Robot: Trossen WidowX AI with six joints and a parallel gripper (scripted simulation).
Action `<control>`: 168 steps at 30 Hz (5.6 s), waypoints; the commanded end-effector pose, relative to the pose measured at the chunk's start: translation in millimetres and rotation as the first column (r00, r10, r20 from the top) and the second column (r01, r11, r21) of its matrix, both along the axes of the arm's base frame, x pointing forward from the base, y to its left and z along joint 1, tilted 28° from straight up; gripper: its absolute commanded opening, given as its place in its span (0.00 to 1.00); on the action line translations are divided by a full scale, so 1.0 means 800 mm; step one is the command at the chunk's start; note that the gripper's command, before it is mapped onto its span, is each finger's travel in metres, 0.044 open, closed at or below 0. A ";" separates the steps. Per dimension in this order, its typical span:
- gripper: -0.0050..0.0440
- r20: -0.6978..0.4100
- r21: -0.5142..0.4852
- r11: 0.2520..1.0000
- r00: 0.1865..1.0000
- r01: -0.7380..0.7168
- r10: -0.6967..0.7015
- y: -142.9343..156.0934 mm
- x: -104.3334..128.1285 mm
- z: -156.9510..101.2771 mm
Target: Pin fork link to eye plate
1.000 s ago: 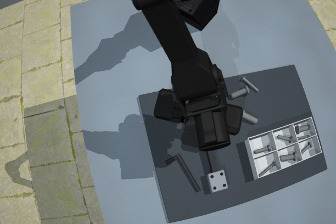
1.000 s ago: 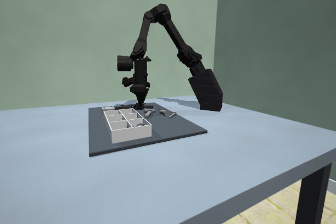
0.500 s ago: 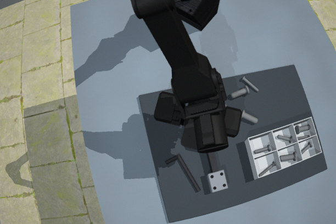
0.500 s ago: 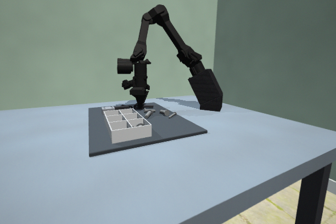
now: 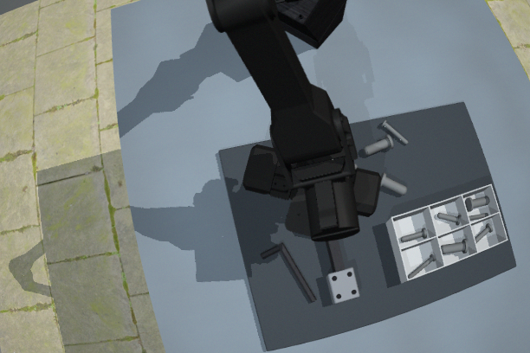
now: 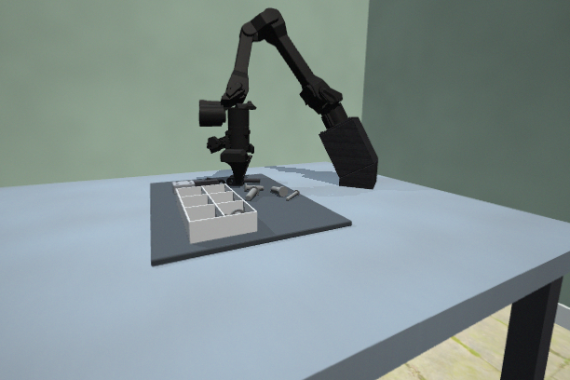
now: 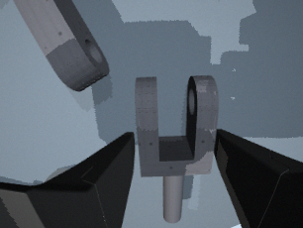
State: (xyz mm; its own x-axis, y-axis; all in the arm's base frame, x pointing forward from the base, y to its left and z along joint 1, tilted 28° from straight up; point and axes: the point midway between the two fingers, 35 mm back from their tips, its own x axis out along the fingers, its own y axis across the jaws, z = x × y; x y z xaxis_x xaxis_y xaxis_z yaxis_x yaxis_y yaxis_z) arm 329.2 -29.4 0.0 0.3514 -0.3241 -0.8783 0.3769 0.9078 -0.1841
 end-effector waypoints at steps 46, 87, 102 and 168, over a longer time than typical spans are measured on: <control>0.35 0.000 0.003 1.000 1.000 -0.001 0.001 0.020 0.000 -0.009; 0.35 -0.001 0.002 1.000 1.000 -0.002 0.002 0.021 -0.001 -0.009; 0.35 -0.001 0.002 1.000 1.000 -0.002 0.002 0.021 -0.001 -0.009; 0.35 -0.176 -0.124 0.906 0.908 -0.405 0.381 0.021 -0.001 -0.010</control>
State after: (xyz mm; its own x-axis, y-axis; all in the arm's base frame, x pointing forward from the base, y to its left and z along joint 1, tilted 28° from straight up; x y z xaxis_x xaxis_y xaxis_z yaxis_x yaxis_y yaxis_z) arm 331.3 -12.8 -5.1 0.3633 -0.3245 -0.8733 -0.0304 0.9327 -0.3592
